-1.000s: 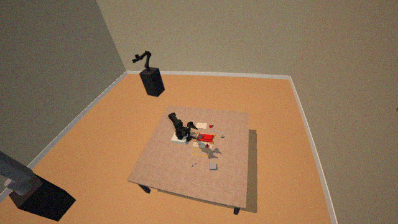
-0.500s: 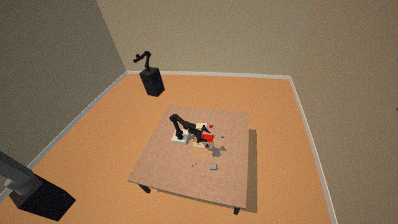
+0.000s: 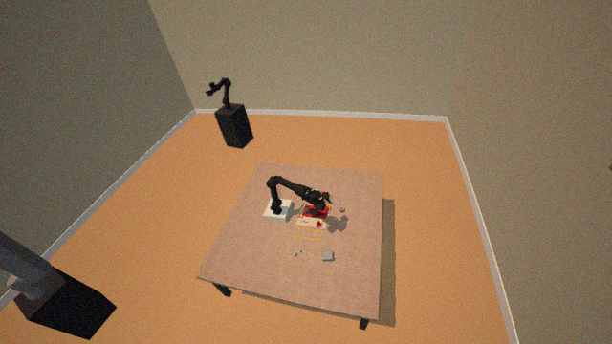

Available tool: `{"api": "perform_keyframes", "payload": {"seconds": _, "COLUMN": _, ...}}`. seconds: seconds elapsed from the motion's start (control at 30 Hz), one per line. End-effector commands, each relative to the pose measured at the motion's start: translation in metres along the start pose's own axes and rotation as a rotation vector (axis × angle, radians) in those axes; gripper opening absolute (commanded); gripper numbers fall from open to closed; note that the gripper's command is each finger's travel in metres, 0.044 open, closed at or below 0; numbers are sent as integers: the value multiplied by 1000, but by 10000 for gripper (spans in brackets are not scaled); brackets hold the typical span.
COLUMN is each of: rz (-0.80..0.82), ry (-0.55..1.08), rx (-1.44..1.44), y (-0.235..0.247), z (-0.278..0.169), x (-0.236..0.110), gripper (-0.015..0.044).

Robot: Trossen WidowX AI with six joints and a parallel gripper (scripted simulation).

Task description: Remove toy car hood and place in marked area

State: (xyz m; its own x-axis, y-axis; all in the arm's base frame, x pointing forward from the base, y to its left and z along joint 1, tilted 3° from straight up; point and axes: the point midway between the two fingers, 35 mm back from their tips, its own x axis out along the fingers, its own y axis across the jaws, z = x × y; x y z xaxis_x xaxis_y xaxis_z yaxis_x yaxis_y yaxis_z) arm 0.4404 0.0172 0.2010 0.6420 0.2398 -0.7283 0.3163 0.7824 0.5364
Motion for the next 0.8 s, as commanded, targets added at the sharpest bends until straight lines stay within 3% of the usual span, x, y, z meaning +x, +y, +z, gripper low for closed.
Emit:
{"api": "perform_keyframes", "payload": {"seconds": 0.0, "rz": -68, "ry": 120, "rx": -95, "y": 6, "z": -35, "x": 21, "gripper": 440}}
{"api": "perform_keyframes", "payload": {"seconds": 0.53, "rz": -357, "ry": 648, "rx": -612, "y": 0, "z": -189, "x": 54, "gripper": 440}}
{"api": "perform_keyframes", "payload": {"seconds": 0.77, "rz": -382, "ry": 696, "rx": -667, "y": -2, "z": -200, "x": 54, "gripper": 440}}
